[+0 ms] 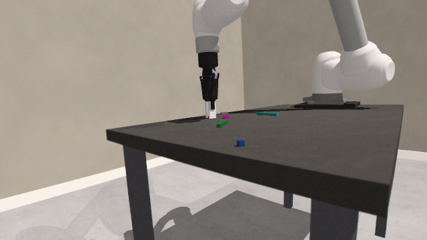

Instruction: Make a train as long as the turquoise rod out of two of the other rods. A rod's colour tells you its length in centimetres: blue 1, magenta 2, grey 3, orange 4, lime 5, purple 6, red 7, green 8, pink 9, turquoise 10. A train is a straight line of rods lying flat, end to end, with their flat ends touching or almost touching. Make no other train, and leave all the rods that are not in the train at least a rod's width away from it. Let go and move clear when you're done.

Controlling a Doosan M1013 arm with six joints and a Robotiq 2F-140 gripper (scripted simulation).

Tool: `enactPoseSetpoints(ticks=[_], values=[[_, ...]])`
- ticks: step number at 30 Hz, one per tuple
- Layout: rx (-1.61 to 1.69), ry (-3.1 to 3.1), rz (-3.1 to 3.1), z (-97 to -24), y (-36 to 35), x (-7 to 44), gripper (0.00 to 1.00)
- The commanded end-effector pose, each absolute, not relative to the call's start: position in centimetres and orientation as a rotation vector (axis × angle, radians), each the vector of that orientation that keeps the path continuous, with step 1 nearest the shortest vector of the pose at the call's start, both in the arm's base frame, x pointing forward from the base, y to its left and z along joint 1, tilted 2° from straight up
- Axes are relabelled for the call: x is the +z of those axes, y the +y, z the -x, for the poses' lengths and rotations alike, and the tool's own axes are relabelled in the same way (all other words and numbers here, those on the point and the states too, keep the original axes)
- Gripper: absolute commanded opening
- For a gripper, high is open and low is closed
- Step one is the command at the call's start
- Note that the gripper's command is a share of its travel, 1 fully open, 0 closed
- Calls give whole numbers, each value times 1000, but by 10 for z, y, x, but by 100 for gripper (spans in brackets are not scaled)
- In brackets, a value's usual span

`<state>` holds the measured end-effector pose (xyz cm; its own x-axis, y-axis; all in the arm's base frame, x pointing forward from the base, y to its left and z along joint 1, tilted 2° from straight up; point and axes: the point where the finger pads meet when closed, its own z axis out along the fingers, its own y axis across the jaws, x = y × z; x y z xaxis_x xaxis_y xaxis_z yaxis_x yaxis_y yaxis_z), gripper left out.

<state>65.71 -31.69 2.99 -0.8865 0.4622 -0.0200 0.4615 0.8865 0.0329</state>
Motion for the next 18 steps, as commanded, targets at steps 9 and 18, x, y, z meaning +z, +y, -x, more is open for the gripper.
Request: enactPoseSetpoints(ticks=[9, 18], values=[[43, 3025, -741, -657, -317, 30, 23], [43, 3025, -741, -657, -317, 30, 12]])
